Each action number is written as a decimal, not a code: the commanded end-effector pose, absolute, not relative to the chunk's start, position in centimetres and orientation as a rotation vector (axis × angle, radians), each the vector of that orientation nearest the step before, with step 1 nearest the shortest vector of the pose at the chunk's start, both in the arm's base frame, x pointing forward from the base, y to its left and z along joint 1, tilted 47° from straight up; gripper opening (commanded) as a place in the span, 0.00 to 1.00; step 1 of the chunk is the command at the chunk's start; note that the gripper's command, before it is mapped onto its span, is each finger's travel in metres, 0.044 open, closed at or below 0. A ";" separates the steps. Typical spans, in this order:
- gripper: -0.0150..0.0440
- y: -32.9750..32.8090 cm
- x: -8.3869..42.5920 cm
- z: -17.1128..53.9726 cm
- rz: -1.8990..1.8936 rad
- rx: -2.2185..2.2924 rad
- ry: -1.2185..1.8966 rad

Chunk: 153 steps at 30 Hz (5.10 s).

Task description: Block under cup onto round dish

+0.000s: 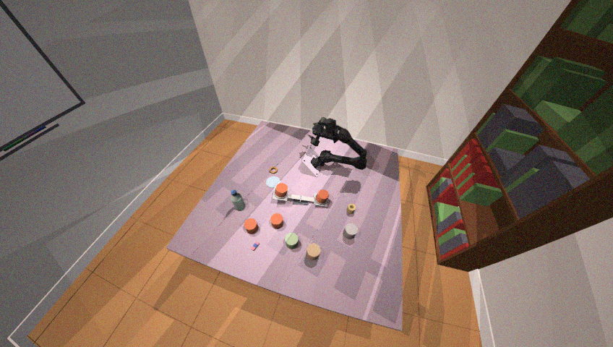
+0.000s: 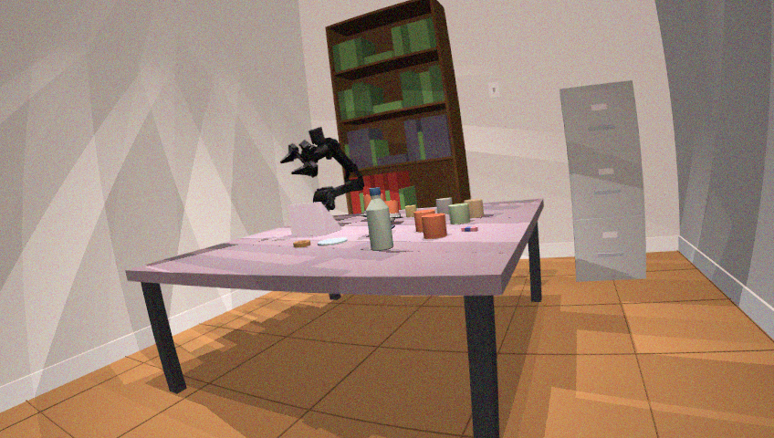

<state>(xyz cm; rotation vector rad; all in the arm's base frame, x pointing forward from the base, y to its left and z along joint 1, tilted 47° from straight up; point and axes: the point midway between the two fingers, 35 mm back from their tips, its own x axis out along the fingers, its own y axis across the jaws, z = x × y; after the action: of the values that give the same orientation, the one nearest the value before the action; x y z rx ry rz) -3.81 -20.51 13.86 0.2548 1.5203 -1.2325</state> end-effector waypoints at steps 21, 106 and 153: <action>1.00 -19.3 3.5 10.2 -0.499 0.314 1.517; 1.00 -0.7 26.7 15.0 0.153 1.308 1.640; 1.00 8.5 26.5 13.4 -0.370 1.466 1.852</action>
<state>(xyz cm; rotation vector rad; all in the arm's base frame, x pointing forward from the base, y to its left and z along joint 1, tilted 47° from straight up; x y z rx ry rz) 26.61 8.12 13.63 1.4612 1.8494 -0.3672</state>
